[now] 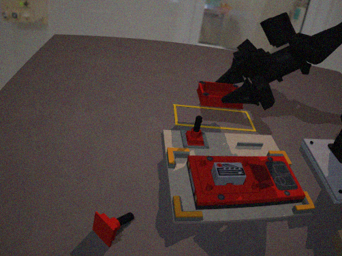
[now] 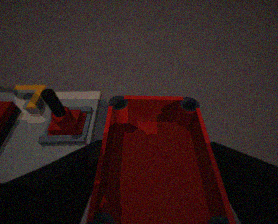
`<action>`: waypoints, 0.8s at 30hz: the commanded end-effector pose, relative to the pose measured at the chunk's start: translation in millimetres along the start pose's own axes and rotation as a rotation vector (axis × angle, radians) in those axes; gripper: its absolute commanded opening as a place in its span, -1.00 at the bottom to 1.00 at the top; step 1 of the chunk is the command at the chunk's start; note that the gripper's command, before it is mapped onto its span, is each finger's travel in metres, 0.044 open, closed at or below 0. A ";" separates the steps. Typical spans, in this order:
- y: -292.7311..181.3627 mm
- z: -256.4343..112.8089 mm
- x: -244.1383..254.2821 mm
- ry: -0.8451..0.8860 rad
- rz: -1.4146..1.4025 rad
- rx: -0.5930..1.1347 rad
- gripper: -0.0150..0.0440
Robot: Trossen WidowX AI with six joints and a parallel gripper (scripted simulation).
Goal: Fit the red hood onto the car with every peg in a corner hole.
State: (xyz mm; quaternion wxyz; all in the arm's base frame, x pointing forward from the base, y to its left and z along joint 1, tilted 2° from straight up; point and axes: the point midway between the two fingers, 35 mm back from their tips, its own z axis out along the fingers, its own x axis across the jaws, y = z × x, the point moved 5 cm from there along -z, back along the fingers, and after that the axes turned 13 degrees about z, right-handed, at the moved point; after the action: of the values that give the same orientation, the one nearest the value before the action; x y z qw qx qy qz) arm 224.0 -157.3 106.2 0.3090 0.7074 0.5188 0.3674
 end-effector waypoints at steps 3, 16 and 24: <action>16.7 -13.8 5.6 0.002 -0.013 -0.013 -0.49; 15.4 -13.5 5.3 0.002 0.025 -0.012 -0.49; 14.4 -13.1 5.0 0.003 0.233 -0.012 -0.49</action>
State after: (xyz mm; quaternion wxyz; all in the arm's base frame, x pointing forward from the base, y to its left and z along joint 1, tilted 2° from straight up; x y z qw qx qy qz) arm 221.1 -155.8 126.3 0.2840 0.7435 0.4617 0.3916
